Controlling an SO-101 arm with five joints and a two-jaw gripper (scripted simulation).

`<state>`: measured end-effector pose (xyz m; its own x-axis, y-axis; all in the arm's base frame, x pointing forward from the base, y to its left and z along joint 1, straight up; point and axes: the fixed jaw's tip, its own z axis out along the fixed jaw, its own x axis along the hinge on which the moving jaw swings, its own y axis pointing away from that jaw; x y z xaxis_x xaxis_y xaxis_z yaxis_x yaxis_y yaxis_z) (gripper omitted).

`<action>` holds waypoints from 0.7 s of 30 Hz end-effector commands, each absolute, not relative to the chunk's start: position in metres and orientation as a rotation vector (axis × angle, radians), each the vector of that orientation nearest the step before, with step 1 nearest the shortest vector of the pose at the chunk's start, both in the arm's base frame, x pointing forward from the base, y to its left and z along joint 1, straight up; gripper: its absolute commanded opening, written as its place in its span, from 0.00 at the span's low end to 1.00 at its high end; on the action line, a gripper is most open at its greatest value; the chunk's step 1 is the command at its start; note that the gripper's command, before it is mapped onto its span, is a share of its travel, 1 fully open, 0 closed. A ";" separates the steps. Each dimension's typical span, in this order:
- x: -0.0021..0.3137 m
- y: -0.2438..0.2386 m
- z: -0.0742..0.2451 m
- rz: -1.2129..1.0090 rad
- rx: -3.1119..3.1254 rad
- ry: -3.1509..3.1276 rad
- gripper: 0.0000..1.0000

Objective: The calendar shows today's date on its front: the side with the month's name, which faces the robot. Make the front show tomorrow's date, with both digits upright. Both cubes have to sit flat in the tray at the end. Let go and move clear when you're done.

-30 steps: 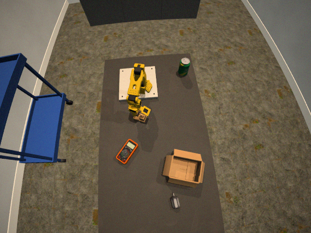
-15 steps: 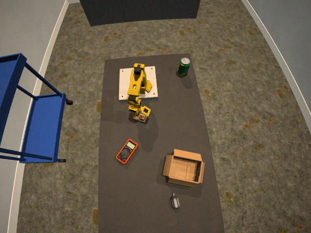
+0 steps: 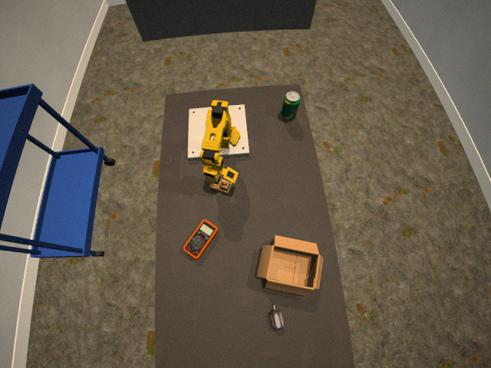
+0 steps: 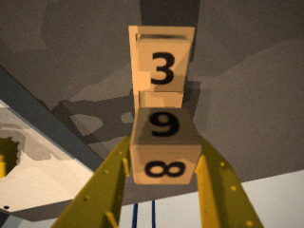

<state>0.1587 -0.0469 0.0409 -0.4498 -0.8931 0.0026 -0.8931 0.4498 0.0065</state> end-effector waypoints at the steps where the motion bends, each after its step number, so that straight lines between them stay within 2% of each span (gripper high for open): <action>1: 0.158 -0.045 0.040 -0.030 1.647 -2.655 0.00; 21: 0.158 -0.045 0.034 -0.030 1.647 -2.655 0.00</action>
<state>0.1607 -0.0475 0.0387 -0.4498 -0.8931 0.0016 -0.8931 0.4498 0.0008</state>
